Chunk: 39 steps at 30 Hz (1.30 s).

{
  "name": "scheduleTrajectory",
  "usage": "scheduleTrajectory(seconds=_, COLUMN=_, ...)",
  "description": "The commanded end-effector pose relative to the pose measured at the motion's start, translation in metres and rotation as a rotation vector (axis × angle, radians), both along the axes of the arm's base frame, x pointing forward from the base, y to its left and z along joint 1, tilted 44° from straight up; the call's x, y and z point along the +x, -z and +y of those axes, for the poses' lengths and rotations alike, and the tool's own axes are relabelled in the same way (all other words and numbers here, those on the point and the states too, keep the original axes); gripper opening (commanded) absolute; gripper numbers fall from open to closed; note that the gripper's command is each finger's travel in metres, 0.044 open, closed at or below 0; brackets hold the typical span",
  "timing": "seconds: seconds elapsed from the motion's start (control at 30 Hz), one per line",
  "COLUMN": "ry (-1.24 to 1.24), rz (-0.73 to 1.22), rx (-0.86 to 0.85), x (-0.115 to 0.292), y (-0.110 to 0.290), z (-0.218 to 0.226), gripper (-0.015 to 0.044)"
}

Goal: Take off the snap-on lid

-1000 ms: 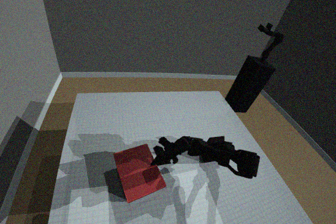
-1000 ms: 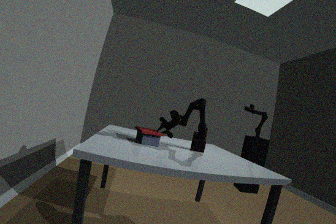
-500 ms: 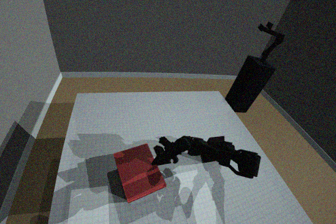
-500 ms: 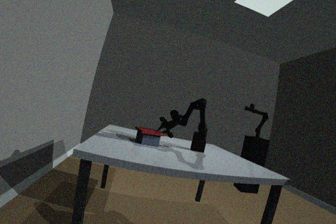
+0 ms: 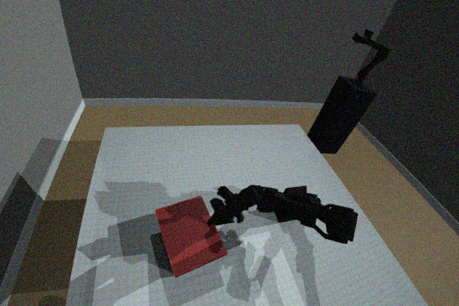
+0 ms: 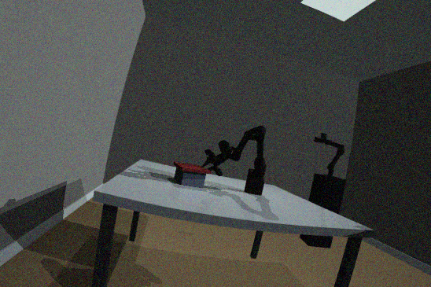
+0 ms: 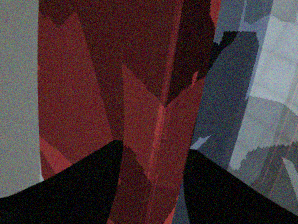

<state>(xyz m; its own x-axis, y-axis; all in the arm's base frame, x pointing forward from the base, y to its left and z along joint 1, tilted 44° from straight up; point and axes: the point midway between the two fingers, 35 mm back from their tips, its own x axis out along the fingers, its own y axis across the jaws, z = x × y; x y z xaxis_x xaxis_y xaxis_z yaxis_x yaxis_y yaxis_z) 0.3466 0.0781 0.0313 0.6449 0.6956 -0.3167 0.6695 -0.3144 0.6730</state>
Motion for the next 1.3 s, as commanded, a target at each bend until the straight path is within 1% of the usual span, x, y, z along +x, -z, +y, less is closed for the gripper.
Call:
scheduleTrajectory(seconds=0.0, ry=0.002, rz=-0.006, rx=0.000, x=0.0003, y=-0.0021, z=-0.0025, gripper=0.0000)
scheduleTrajectory(seconds=1.27, ry=0.003, rz=-0.005, rx=0.001, x=0.0018, y=-0.0055, z=-0.0061, gripper=0.0000)
